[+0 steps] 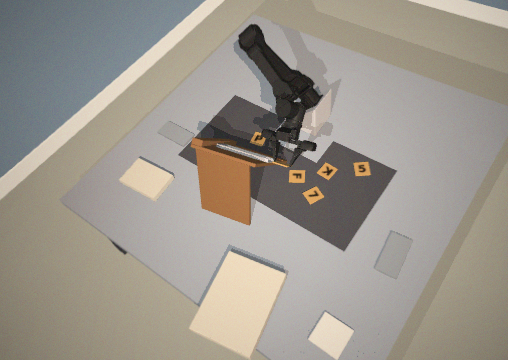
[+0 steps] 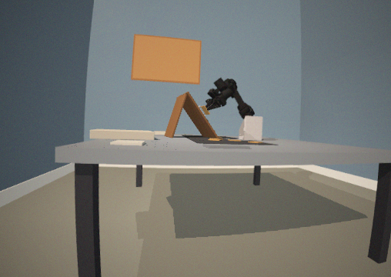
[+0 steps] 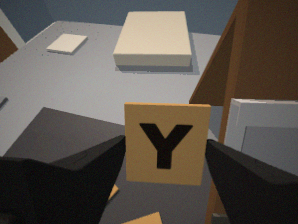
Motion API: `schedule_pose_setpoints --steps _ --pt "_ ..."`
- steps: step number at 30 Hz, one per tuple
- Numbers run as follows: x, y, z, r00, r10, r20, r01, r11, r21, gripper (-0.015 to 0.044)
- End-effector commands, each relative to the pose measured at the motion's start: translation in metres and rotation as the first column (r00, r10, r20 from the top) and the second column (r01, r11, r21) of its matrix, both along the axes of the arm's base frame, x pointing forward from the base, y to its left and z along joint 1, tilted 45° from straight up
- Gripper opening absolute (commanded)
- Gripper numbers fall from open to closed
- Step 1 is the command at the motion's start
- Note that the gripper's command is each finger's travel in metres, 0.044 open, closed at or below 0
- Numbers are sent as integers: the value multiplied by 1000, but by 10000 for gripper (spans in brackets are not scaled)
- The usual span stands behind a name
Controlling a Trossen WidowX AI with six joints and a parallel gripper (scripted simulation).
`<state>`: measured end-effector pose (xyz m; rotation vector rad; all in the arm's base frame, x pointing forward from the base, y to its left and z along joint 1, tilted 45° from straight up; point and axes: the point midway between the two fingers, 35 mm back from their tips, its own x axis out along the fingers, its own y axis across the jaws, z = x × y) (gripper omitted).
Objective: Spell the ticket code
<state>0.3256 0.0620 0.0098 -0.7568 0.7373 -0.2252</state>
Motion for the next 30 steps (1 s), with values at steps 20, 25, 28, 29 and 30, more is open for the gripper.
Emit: schedule_pose_setpoints --steps 20,25,28,29,30 --pt "-1 -10 8 1000 3 -2 -3 1000 0 0" --pt "-1 -11 10 1000 3 -2 -3 1000 0 0" --pt "-1 -12 11 1000 3 -2 -3 1000 -1 0" --pt "-1 -13 11 1000 3 -2 -3 1000 -1 0" --pt "0 -13 12 1000 3 -2 -3 1000 -1 0"
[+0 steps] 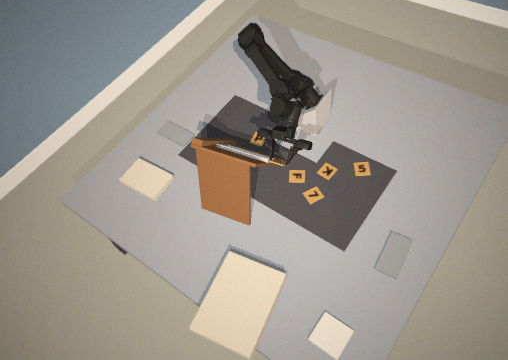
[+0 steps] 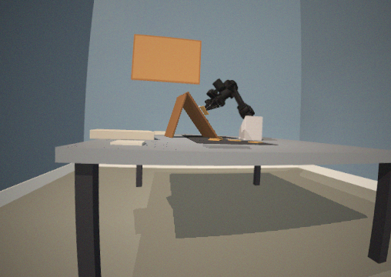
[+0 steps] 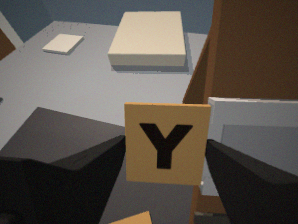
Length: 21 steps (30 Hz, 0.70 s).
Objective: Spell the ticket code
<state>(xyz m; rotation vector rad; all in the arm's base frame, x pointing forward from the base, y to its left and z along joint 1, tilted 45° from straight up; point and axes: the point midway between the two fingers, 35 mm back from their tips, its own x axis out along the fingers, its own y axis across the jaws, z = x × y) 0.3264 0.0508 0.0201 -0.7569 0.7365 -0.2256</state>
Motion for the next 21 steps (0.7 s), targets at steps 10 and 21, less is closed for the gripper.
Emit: schedule_pose_setpoints --steps 10,21 --pt "-1 -6 5 1000 3 -3 -3 1000 -1 0" --pt "0 -10 9 1000 3 -3 -3 1000 -1 0"
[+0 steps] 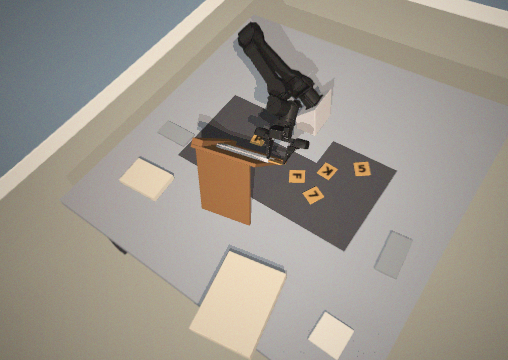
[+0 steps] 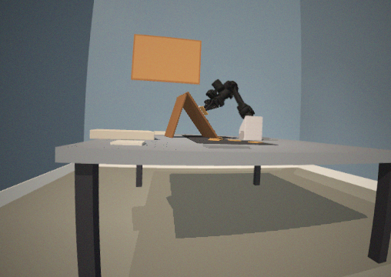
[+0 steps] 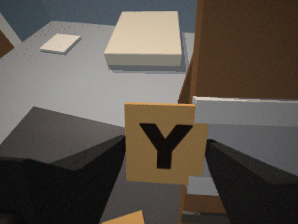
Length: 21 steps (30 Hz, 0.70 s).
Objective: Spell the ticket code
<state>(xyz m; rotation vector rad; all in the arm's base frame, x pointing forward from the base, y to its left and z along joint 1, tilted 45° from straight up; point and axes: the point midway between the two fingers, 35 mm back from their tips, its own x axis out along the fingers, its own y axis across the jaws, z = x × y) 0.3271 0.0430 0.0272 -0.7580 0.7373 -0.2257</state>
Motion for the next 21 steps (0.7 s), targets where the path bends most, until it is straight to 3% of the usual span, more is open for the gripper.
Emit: schedule_pose_setpoints --steps 1,21 --pt "-1 -2 2 1000 3 -2 -3 1000 0 0" --pt "0 -9 9 1000 3 -3 -3 1000 -1 0"
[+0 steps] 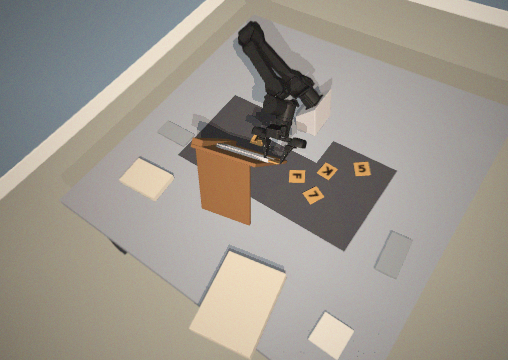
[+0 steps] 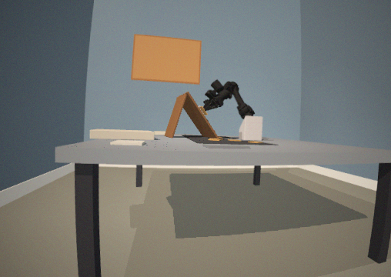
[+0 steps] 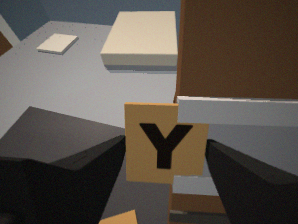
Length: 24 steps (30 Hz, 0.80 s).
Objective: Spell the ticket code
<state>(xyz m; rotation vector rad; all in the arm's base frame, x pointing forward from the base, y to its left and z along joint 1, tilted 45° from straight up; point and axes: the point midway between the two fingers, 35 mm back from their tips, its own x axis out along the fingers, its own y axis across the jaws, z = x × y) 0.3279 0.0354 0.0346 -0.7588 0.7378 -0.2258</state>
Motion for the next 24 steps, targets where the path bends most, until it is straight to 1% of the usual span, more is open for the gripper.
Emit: schedule_pose_setpoints --steps 1,24 --pt "-1 -2 2 1000 3 -2 -3 1000 0 0" --pt "0 -10 10 1000 3 -2 -3 1000 -1 0"
